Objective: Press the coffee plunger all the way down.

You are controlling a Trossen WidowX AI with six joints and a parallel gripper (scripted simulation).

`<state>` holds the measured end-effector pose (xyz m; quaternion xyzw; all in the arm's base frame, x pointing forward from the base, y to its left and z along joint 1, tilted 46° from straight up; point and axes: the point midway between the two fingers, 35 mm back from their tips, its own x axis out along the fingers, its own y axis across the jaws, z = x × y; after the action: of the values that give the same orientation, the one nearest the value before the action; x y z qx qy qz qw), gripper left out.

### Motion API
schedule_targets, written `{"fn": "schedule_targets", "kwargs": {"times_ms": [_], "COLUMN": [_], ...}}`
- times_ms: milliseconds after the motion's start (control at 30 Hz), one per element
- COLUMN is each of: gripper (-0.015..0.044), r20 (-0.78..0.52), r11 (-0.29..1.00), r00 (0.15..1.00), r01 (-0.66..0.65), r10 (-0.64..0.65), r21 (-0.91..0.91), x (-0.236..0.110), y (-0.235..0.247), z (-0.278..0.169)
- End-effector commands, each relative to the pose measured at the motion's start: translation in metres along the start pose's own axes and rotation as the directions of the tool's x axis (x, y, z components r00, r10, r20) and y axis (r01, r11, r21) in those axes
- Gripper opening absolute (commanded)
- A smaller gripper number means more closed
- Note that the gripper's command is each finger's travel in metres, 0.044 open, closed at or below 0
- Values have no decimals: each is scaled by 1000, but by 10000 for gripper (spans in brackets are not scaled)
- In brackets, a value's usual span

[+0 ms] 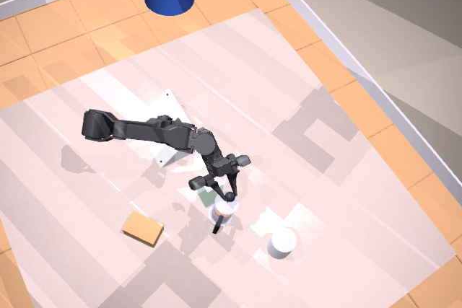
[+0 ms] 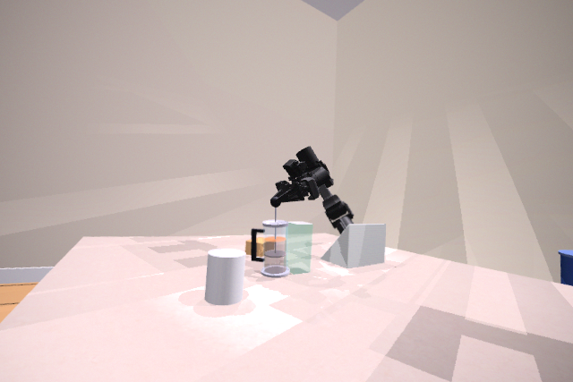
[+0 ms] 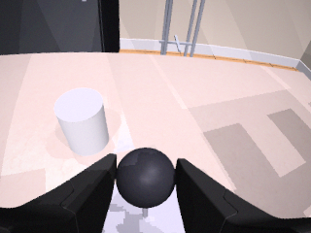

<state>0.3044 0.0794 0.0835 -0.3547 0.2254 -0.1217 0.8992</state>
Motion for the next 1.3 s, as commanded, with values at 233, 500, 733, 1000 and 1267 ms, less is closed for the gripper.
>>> {"fn": "schedule_targets", "kwargs": {"times_ms": [233, 500, 733, 1000, 1267], "gripper": [129, 129, 129, 129, 129], "r20": [-25, -24, -24, -24, -24], "r11": [999, 999, 999, 999, 999], "r00": [1000, 1000, 1000, 1000, 1000], "r01": [1, 3, 3, 3, 3], "r10": [-2, -4, -4, -4, -4], "r21": [-35, -35, -35, -35, -35], "x": [14, 19, 21, 21, 21], "y": [-1, -1, 0, 1, 2], "z": [-27, -24, -23, -23, -23]}}
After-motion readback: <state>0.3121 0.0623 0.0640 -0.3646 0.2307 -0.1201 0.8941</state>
